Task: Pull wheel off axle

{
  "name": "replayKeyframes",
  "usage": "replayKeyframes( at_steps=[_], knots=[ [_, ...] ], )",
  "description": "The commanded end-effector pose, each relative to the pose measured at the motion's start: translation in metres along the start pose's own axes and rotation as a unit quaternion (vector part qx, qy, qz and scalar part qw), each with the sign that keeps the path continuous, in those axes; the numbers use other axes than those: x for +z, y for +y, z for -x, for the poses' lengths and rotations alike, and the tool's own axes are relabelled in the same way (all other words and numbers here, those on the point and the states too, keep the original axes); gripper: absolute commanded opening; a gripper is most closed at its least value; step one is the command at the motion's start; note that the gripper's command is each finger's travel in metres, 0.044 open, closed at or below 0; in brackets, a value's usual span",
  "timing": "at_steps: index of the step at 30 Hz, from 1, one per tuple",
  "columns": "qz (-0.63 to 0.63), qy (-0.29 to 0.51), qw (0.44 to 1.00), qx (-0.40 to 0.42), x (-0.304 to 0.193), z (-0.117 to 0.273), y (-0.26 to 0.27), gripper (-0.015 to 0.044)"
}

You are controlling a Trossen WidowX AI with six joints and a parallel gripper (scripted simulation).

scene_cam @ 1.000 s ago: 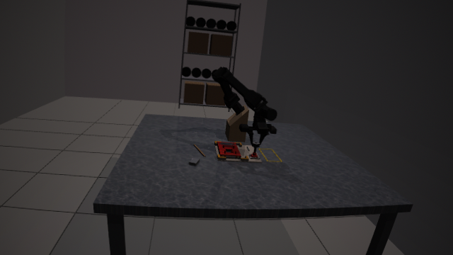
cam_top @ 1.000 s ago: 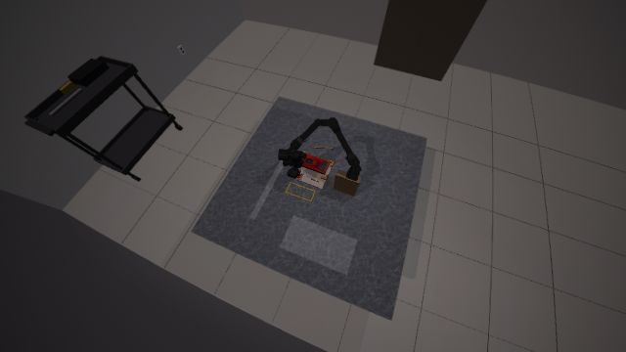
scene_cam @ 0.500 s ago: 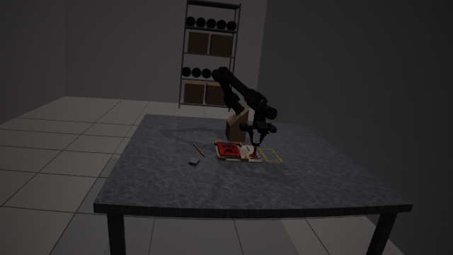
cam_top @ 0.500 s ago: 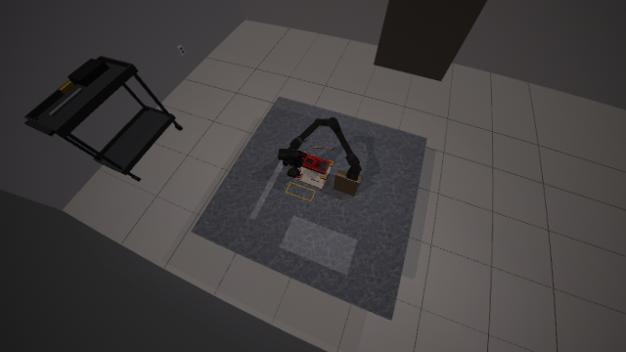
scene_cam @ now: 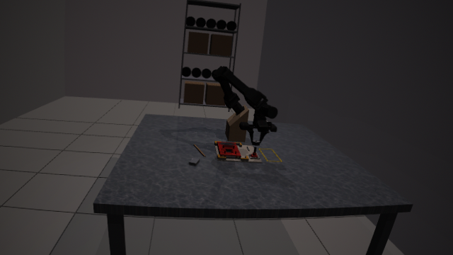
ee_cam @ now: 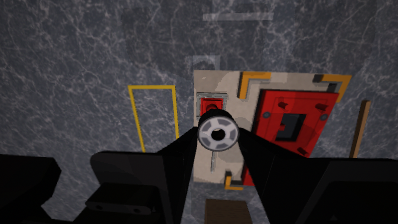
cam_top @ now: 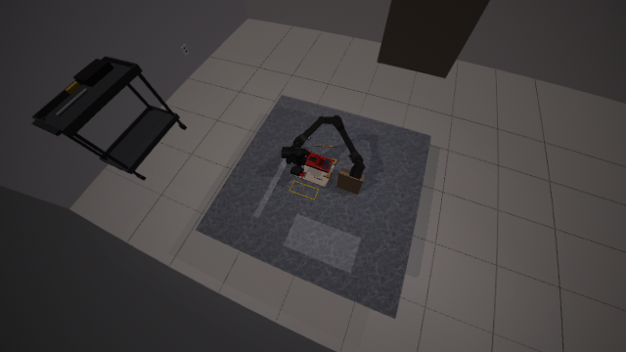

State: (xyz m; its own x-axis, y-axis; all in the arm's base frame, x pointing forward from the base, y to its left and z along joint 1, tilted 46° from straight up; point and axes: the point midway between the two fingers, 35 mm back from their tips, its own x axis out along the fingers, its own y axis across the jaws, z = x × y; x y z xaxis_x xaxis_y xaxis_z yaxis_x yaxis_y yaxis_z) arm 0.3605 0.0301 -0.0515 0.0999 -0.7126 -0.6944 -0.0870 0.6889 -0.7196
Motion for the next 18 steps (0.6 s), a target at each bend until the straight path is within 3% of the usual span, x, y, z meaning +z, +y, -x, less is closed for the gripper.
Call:
replayKeyframes(
  at_steps=[1, 18],
  knots=[
    [-0.002, 0.000, 1.000, 0.001, 0.000, 0.002, 0.000, 0.0000],
    [0.002, 0.002, 1.000, 0.000, -0.005, 0.016, 0.004, 0.0000]
  ],
)
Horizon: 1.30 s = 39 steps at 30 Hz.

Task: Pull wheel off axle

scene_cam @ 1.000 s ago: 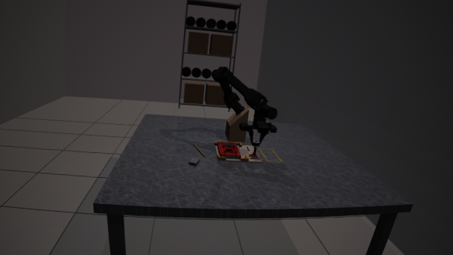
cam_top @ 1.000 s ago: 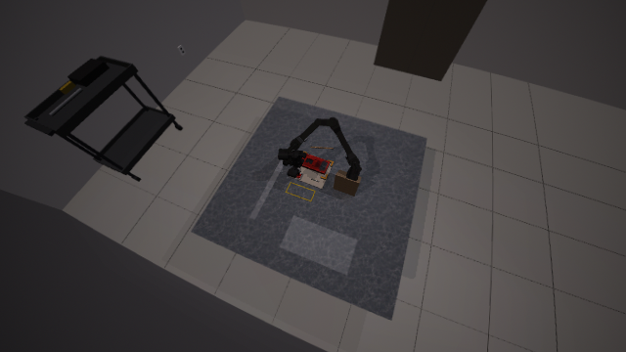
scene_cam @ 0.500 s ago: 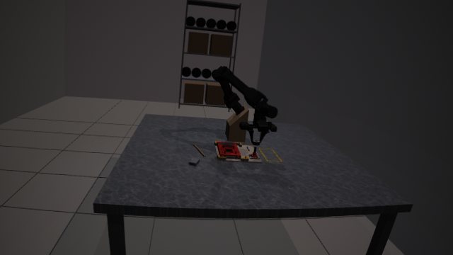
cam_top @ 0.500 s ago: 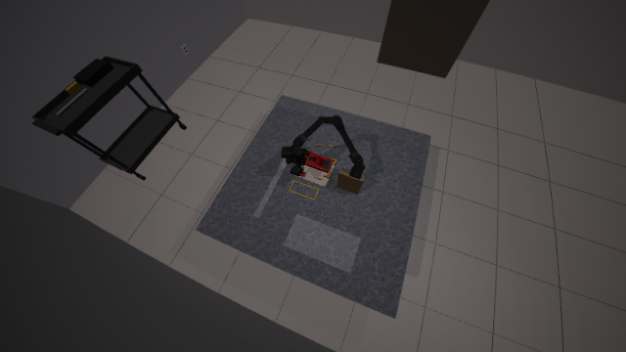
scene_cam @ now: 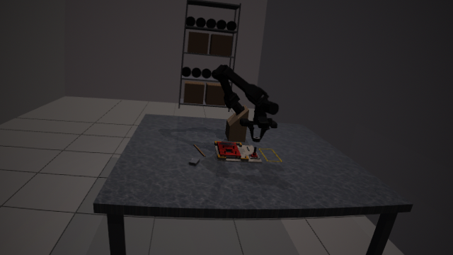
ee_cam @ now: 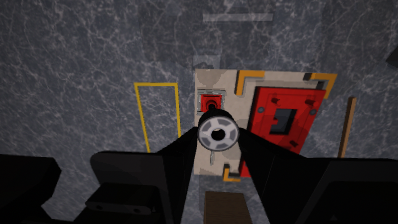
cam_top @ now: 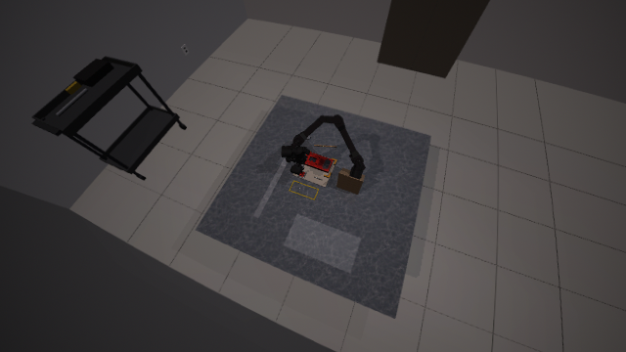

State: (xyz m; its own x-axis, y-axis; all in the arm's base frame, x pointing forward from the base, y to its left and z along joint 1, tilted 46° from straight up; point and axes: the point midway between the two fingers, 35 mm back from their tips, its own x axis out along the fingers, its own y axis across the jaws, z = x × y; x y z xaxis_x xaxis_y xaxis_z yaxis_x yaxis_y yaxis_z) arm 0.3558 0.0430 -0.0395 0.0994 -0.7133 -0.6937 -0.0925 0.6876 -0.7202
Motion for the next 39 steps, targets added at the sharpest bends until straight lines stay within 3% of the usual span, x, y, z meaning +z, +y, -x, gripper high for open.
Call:
replayKeyframes(
  at_steps=[1, 16, 22, 32, 39],
  knots=[
    [-0.001, 0.002, 1.000, 0.001, -0.003, -0.001, 0.009, 0.0000],
    [-0.003, -0.001, 1.000, 0.006, -0.049, 0.007, 0.100, 0.0000],
    [-0.004, -0.001, 1.000, 0.005, -0.054, 0.007, 0.108, 0.0000],
    [-0.004, -0.001, 1.000, 0.005, -0.053, -0.019, 0.108, 0.0000],
    [-0.004, -0.001, 1.000, 0.005, -0.052, -0.062, 0.109, 0.0000]
  ],
)
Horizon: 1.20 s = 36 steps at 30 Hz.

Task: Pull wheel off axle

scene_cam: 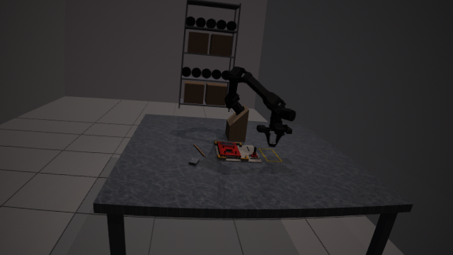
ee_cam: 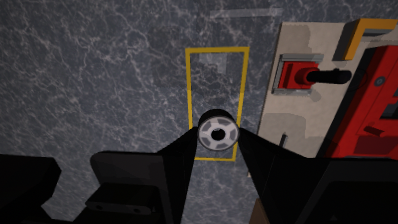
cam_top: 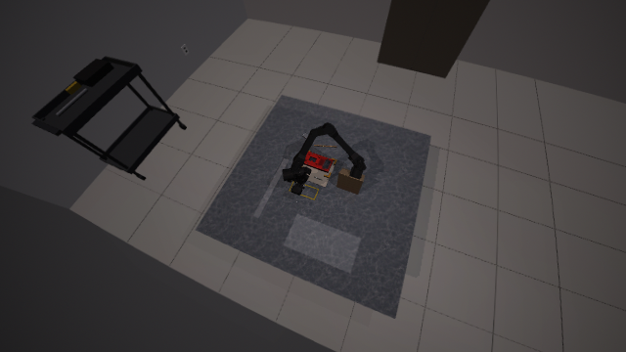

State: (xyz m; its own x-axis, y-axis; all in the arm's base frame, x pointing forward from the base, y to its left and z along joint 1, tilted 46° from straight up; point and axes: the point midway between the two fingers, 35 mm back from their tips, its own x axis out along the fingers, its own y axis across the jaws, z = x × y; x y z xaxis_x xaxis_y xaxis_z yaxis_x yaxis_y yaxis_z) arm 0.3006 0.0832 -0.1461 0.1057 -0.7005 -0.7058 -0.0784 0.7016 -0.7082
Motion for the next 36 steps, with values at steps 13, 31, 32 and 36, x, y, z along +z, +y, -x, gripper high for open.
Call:
replayKeyframes(
  at_steps=[13, 31, 32, 36],
  knots=[
    [0.001, 0.009, 1.000, -0.005, -0.006, -0.054, -0.004, 0.0079],
    [0.004, 0.003, 1.000, -0.004, -0.005, 0.007, -0.003, 0.0300],
    [0.004, 0.003, 1.000, -0.004, -0.005, 0.007, -0.003, 0.0300],
    [0.007, 0.001, 1.000, -0.002, -0.028, 0.019, -0.011, 0.0405]
  ],
)
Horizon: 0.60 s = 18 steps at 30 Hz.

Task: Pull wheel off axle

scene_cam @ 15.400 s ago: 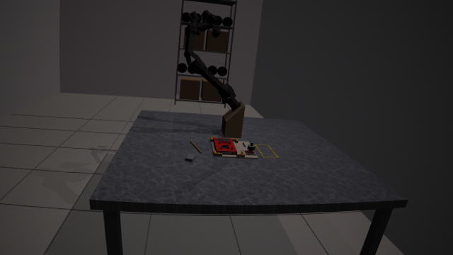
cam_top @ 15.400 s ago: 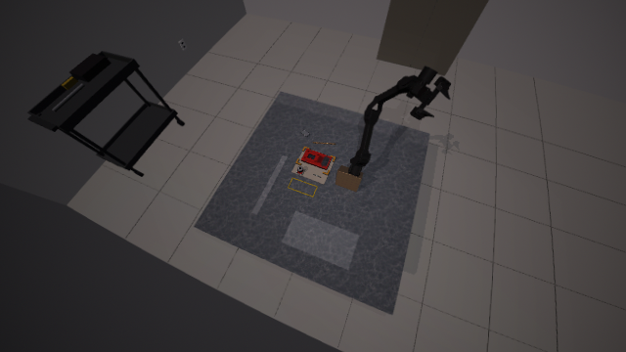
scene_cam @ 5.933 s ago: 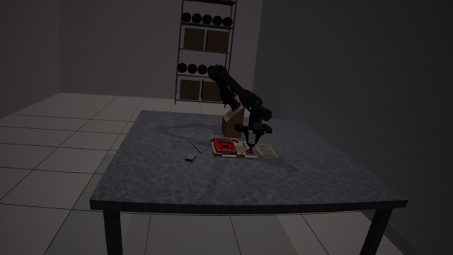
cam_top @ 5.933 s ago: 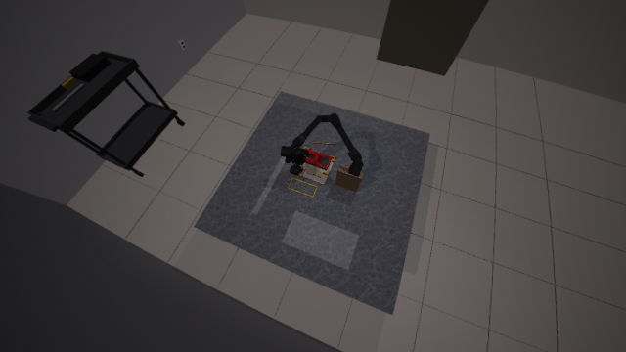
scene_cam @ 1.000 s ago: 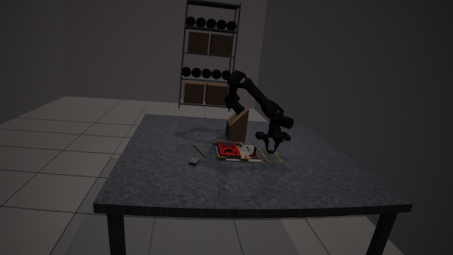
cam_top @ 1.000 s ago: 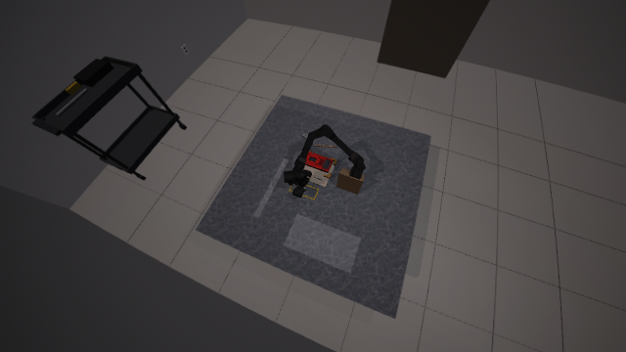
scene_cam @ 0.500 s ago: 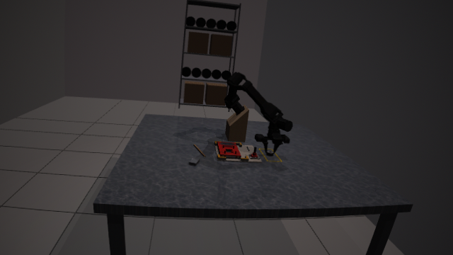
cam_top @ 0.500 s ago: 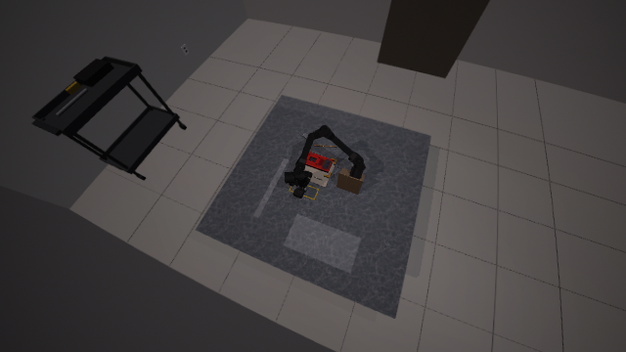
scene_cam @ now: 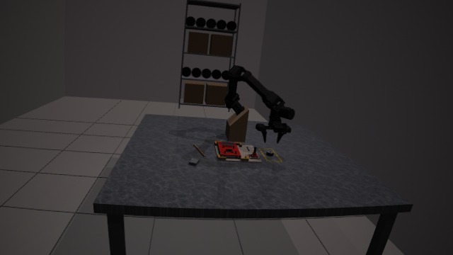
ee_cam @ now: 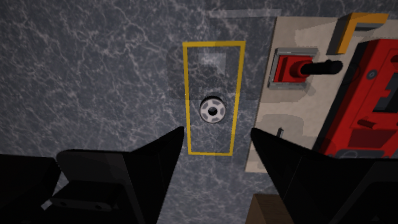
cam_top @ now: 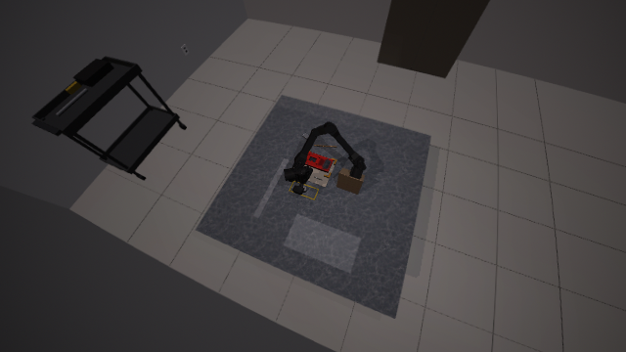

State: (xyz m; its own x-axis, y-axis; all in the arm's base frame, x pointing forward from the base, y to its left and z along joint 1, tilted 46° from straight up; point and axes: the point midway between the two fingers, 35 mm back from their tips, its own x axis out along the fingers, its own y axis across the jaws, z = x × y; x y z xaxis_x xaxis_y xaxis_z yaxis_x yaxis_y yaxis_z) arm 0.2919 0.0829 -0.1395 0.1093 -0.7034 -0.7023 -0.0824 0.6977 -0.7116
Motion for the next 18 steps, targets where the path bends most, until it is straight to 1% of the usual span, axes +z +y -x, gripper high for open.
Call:
replayKeyframes(
  at_steps=[1, 2, 6, 18],
  knots=[
    [0.005, 0.003, 1.000, 0.000, -0.030, 0.022, -0.011, 0.0431],
    [0.004, 0.004, 1.000, 0.000, -0.041, 0.028, -0.015, 0.0440],
    [0.003, 0.006, 1.000, -0.001, -0.076, 0.047, -0.032, 0.0440],
    [0.003, 0.006, 1.000, -0.002, -0.078, 0.048, -0.033, 0.0440]
  ],
)
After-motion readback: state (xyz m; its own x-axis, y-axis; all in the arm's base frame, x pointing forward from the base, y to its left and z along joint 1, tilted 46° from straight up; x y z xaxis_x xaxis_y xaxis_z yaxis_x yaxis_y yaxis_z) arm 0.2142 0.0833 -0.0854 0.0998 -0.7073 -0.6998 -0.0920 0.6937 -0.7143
